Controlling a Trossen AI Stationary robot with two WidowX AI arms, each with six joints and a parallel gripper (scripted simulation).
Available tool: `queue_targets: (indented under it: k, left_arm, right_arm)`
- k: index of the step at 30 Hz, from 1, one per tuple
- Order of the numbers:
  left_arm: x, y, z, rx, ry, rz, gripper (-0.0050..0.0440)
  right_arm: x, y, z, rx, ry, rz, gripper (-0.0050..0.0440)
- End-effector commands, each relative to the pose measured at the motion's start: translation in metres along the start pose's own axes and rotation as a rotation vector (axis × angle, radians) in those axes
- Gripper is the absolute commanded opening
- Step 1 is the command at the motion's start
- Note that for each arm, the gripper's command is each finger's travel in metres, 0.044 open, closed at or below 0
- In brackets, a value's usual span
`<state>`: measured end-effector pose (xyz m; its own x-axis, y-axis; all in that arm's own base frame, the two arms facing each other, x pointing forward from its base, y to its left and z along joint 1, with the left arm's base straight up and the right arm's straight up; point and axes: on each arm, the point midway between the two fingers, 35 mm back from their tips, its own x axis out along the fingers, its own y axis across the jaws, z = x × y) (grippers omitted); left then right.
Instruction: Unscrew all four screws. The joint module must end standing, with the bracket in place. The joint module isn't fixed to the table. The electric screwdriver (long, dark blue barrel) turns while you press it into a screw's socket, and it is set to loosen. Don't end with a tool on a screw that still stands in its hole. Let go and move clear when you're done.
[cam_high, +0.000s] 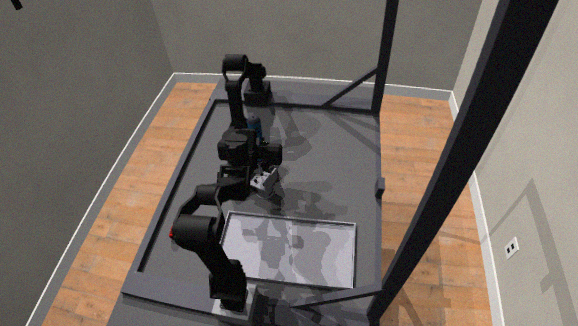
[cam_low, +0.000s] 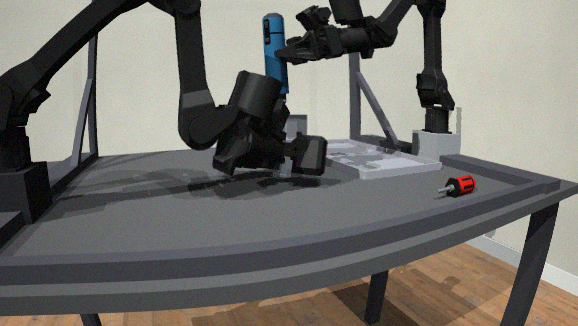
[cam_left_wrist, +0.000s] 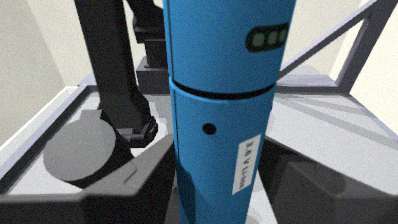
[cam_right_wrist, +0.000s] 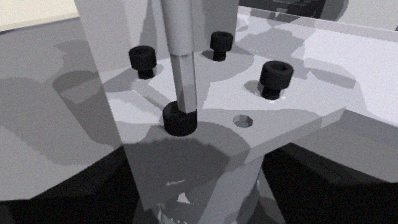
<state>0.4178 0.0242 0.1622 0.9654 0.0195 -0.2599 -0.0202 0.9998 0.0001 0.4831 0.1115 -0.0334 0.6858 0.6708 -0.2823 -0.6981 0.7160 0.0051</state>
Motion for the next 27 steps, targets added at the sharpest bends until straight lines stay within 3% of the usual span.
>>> queue_targets:
  k: [1,10,14,27]
  left_arm:
    - [-0.002,-0.002,0.012,0.001,-0.032,-0.003,0.0161]
    - [-0.002,-0.002,0.012,0.001,-0.032,-0.003,0.0161]
    - [-0.003,0.0,0.036,0.0,-0.068,-0.002,0.0161]
    - [-0.005,0.0,0.031,-0.001,-0.058,-0.002,0.0161]
  right_arm:
    - [0.0,-0.004,0.016,-0.023,-0.028,-0.007,0.0241]
    - [0.0,-0.004,0.016,-0.023,-0.028,-0.007,0.0241]
    - [0.0,-0.004,0.016,-0.023,-0.028,-0.007,0.0241]
    - [0.0,-0.004,0.016,-0.023,-0.028,-0.007,0.0241]
